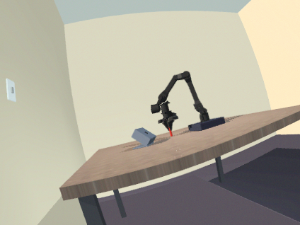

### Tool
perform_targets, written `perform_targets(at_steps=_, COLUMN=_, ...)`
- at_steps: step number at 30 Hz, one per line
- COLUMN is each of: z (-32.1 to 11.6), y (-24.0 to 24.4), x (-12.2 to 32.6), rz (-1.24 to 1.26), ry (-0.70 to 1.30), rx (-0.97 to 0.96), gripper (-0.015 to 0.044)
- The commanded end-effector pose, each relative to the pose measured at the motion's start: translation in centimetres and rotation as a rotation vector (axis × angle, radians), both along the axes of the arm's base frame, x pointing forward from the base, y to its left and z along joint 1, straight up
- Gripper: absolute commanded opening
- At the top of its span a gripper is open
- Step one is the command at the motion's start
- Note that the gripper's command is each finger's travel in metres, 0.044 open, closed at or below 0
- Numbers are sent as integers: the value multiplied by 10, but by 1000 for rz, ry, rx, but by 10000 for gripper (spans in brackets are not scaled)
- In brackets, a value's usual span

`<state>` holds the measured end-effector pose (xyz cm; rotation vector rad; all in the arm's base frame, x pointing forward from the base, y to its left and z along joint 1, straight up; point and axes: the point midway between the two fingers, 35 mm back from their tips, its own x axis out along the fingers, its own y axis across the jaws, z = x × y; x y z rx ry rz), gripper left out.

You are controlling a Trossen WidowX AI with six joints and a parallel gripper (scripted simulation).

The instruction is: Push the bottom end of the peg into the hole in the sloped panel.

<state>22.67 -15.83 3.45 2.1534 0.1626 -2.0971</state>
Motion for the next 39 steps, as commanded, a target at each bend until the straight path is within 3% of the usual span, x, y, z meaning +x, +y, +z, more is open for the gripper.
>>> perform_targets(at_steps=1, z=1, y=0, x=0, rz=0, ry=-1, rx=-1, gripper=33)
perform_targets(at_steps=6, z=1, y=0, x=0, rz=0, ry=-1, rx=-1, gripper=0)
perform_targets(at_steps=28, z=78, y=1, x=-1, rz=-5, ry=6, rx=0, gripper=0)
perform_targets(at_steps=39, z=80, y=4, x=4, rz=39, ry=7, rx=-21, gripper=0)
